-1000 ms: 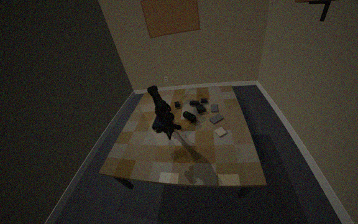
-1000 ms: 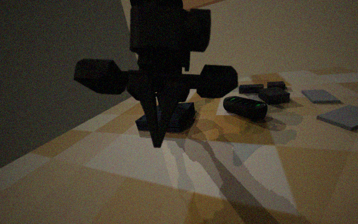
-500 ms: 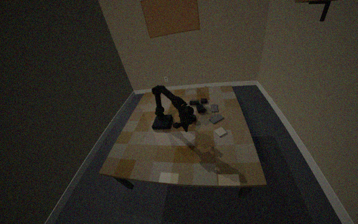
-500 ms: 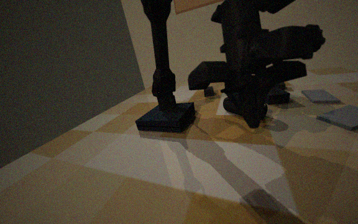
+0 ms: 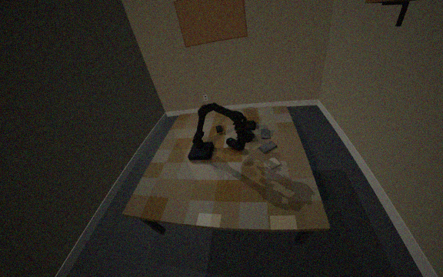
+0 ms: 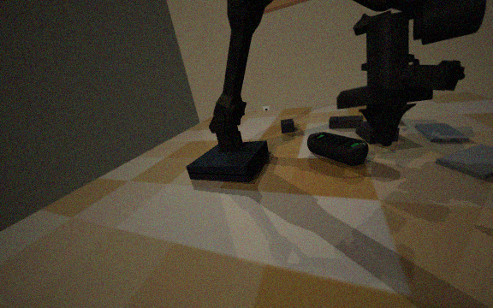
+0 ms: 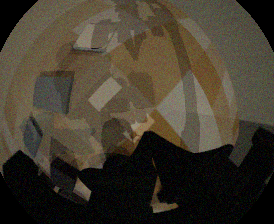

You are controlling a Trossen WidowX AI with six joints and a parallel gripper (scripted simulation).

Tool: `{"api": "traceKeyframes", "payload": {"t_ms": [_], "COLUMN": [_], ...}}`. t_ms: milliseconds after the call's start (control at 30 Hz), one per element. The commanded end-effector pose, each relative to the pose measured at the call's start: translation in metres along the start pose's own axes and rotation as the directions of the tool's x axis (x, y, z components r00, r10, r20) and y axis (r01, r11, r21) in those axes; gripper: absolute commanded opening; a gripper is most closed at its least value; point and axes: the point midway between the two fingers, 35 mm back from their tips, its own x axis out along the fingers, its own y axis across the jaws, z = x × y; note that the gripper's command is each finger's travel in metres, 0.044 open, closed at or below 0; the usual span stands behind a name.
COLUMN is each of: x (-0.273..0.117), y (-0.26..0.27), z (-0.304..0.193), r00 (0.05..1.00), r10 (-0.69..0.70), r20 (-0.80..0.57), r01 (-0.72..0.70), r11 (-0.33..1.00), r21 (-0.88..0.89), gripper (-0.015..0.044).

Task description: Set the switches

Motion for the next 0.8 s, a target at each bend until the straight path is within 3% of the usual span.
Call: {"api": "traceKeyframes", "payload": {"t_ms": [0, 267, 767], "x": [-0.001, -0.011, 0.000], "y": [0.038, 0.100, 0.104], "z": [-0.026, -0.089, -0.092], "r00": [0.997, 0.977, 0.976], "r10": [-0.022, -0.110, -0.113], "r20": [-0.069, -0.181, -0.184], "r01": [0.020, 0.102, 0.104], "r11": [1.000, 0.993, 0.993], "r21": [-0.023, -0.057, -0.057], "gripper": [0.0000, 0.0000, 0.0000]}}
